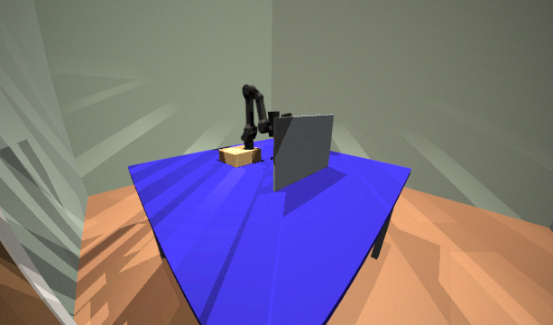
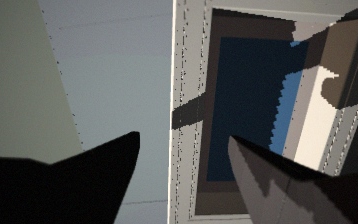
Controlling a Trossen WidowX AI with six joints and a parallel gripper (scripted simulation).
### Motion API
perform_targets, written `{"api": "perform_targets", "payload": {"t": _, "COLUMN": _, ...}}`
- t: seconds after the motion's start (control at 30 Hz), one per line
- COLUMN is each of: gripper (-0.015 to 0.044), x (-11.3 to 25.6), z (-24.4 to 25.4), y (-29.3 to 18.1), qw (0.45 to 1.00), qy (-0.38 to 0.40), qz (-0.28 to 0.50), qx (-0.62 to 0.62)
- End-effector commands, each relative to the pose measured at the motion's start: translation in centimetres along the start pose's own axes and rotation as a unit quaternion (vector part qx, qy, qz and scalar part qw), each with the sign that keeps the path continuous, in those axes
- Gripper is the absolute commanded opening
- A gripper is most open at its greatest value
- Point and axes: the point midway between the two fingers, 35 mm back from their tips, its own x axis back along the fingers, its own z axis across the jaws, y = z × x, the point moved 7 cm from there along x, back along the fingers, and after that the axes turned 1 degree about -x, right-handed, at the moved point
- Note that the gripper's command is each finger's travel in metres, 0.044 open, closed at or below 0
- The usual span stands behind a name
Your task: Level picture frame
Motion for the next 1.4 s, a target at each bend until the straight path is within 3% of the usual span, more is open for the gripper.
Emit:
{"api": "perform_targets", "payload": {"t": 0.0, "gripper": 0.026, "x": -0.7, "z": 0.0, "y": 0.0, "qw": 1.0, "qy": 0.0, "qz": 0.0, "qx": 0.002}}
{"api": "perform_targets", "payload": {"t": 0.77, "gripper": 0.026, "x": -2.4, "z": -0.1, "y": 0.1, "qw": 1.0, "qy": 0.0, "qz": 0.0, "qx": 0.002}}
{"api": "perform_targets", "payload": {"t": 1.0, "gripper": 0.0076, "x": -2.4, "z": -0.1, "y": 0.1, "qw": 1.0, "qy": 0.0, "qz": 0.0, "qx": 0.002}}
{"api": "perform_targets", "payload": {"t": 1.27, "gripper": 0.0, "x": -2.4, "z": -0.1, "y": 0.1, "qw": 1.0, "qy": 0.0, "qz": 0.0, "qx": 0.002}}
{"api": "perform_targets", "payload": {"t": 1.37, "gripper": 0.0, "x": -2.4, "z": -0.1, "y": 0.1, "qw": 1.0, "qy": 0.0, "qz": 0.0, "qx": 0.002}}
